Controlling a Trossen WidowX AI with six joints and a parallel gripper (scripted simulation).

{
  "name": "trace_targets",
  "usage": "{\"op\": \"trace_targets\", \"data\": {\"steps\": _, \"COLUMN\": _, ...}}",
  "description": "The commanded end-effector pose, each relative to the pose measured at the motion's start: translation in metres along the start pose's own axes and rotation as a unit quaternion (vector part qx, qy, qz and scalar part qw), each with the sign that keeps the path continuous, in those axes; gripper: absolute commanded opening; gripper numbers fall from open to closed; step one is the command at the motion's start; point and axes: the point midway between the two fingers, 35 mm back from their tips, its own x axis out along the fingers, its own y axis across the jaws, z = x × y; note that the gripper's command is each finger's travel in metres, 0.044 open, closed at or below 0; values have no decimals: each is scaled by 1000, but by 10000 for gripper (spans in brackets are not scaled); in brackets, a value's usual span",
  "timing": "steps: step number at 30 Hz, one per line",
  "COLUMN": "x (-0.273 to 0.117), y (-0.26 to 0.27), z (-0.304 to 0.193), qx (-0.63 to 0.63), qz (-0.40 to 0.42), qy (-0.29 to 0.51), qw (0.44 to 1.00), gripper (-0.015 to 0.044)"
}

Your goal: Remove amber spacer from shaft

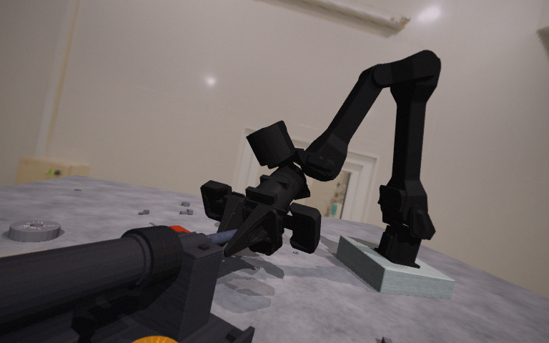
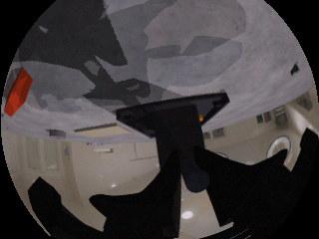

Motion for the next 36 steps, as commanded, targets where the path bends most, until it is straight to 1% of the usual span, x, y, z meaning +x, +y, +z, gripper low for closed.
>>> {"op": "trace_targets", "data": {"steps": 1, "x": 2, "y": 0, "z": -2, "qx": 1, "qz": -1, "qy": 1, "qw": 1000, "gripper": 0}}
{"op": "trace_targets", "data": {"steps": 36, "x": 11, "y": 0, "z": -7, "qx": 1, "qz": -1, "qy": 1, "qw": 1000, "gripper": 0}}
